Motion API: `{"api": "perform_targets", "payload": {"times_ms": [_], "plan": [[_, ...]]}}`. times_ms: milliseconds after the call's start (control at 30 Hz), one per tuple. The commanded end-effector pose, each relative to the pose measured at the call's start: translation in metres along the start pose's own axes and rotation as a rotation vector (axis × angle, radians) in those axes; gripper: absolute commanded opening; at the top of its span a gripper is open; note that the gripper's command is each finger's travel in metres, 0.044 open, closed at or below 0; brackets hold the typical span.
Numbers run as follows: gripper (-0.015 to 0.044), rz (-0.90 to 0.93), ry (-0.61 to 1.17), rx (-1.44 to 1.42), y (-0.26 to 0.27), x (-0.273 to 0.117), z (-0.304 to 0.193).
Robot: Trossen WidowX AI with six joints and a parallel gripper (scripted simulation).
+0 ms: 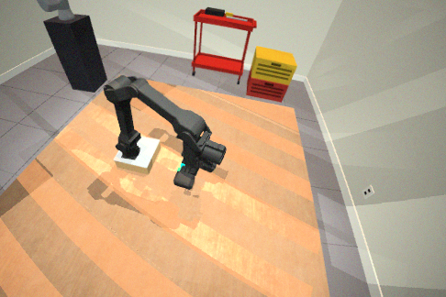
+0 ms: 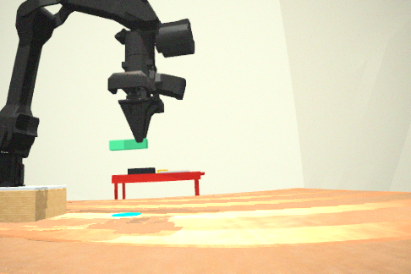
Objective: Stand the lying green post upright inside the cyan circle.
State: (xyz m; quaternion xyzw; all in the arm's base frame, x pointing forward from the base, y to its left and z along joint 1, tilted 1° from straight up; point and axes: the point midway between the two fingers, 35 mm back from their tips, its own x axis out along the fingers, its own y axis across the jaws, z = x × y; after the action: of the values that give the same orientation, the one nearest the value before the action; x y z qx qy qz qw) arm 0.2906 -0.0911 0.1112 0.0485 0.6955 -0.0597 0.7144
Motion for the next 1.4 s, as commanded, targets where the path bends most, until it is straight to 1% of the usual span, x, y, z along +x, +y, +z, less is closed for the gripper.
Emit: {"api": "perform_targets", "payload": {"times_ms": [0, 1167, 1367], "plan": [[0.0023, 0.000, 0.005, -0.100, 0.013, -0.002, -0.006], [0.0023, 0.011, 0.006, -0.847, 0.102, -0.013, -0.055], [0.0023, 0.011, 0.006, -0.878, 0.105, -0.013, -0.058]]}}
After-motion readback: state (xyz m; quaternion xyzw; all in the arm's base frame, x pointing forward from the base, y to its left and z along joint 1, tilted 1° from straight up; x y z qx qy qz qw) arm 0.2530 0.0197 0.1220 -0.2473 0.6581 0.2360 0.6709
